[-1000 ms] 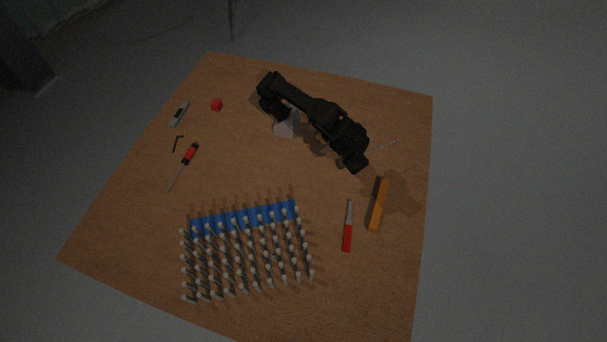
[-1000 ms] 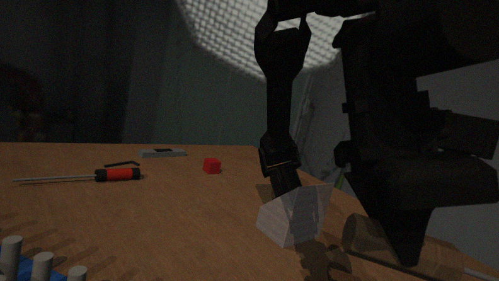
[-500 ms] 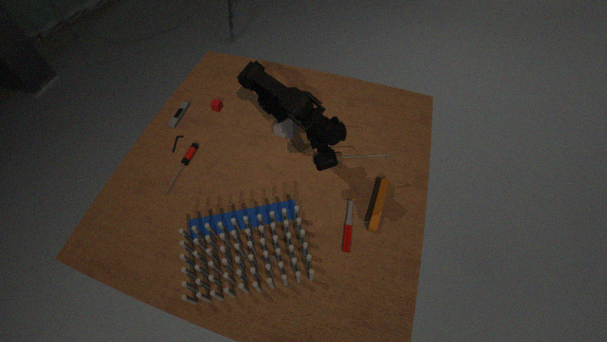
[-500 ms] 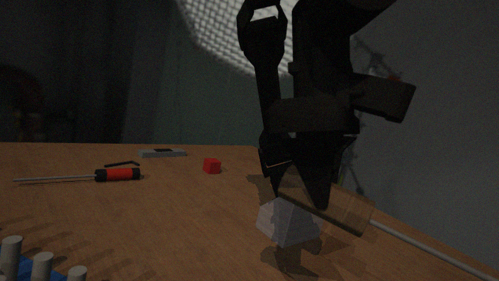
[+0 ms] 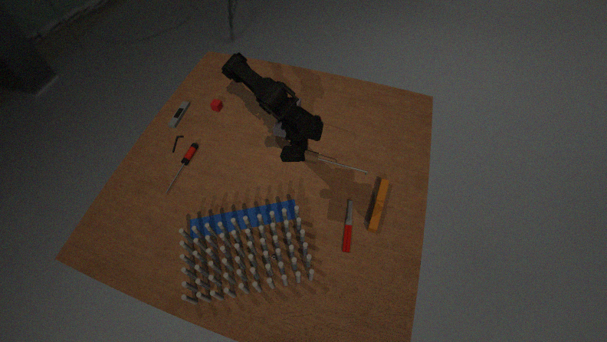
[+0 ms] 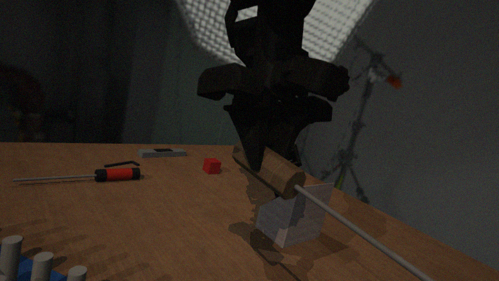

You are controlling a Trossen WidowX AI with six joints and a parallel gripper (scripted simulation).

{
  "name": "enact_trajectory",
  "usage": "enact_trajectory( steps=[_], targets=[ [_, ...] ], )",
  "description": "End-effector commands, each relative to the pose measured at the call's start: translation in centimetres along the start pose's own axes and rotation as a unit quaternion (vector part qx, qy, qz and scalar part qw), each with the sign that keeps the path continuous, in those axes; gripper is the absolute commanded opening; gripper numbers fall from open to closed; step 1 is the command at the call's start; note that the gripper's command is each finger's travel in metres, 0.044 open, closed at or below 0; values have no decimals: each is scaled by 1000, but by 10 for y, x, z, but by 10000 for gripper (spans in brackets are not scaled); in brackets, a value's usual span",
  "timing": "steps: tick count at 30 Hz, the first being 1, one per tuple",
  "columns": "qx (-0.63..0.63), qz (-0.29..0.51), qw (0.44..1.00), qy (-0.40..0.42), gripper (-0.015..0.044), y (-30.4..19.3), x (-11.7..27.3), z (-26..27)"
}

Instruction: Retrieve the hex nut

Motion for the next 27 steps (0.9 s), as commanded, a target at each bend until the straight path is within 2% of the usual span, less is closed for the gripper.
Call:
enact_trajectory(
  steps=[1,16,27],
  targets=[
    [-47,3,999,-19,0,-19,6,-2],
    [-218,7,972,-87,0,-87,20,-2],
    [-336,1,932,-135,0,-135,23,6]
  ],
)
Point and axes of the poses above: the point midway between the two fingers, 35 mm back from their tips, its own x axis back along the fingers, its own z axis across the jaws, y = z × x, the point moved 2 cm from there along x, back along the fingers, and after that the axes turned 10 degrees about -x, right-handed, at the moved point
